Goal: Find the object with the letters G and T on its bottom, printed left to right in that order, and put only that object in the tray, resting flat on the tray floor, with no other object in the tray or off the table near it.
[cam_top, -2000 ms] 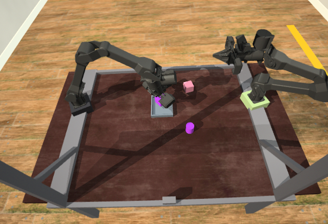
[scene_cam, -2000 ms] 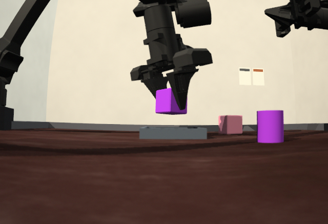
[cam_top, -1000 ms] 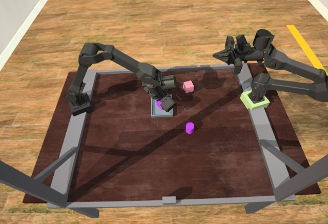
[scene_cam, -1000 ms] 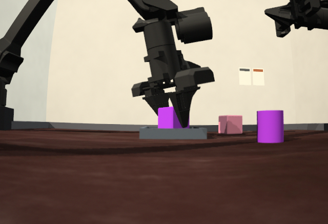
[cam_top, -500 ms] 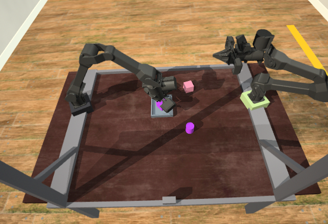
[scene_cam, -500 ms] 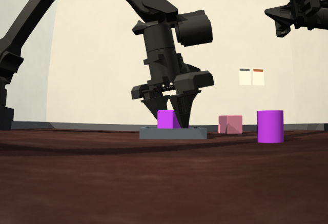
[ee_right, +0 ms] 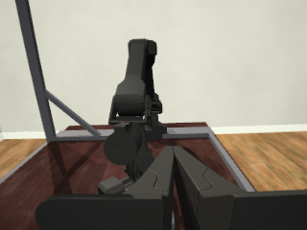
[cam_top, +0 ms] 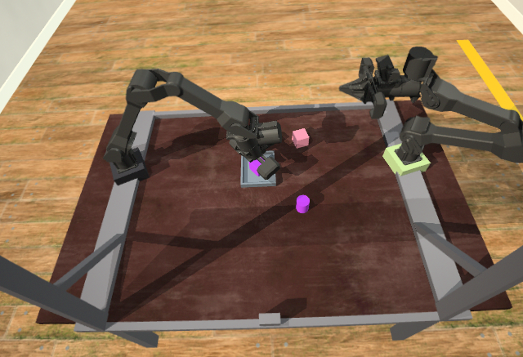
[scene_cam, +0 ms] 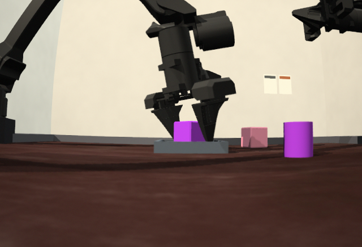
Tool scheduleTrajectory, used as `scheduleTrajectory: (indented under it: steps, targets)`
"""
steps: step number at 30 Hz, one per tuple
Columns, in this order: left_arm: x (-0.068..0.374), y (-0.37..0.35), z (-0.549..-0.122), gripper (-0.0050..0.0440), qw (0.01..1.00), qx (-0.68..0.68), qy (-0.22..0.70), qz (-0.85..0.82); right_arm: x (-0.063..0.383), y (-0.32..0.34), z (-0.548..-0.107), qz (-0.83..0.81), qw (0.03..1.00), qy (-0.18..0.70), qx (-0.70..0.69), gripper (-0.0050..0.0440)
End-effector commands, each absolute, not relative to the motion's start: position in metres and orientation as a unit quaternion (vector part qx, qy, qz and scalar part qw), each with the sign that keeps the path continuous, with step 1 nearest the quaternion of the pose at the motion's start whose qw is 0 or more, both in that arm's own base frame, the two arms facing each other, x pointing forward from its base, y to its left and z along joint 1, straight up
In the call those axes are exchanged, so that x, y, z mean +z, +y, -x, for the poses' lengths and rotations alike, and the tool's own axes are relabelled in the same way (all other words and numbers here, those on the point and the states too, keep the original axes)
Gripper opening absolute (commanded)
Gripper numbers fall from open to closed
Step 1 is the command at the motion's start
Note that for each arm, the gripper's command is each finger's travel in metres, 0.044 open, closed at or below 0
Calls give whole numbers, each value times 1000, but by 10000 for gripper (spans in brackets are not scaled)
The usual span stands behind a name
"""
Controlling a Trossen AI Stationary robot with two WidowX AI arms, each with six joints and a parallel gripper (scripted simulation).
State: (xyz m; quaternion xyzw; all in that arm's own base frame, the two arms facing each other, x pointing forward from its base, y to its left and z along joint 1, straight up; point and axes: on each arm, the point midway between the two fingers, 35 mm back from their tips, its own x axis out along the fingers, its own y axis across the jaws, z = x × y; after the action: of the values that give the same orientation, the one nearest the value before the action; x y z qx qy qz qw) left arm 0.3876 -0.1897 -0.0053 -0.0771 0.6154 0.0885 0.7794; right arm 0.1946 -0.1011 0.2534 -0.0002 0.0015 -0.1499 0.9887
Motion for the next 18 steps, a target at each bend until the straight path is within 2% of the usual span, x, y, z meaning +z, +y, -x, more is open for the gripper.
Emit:
scheduleTrajectory:
  steps: [1, 7, 18]
  targets:
    - [31, -194, -395, 400, 793, 78, 597, 90, 258, -100, -194, 3, 989, -4, -149, -50]
    - [49, -192, -393, 400, 793, 78, 597, 90, 258, -100, -194, 3, 989, -4, -149, -50]
    - [39, -191, -390, 400, 787, 83, 605, 84, 258, -100, -194, 3, 989, -4, -149, -50]
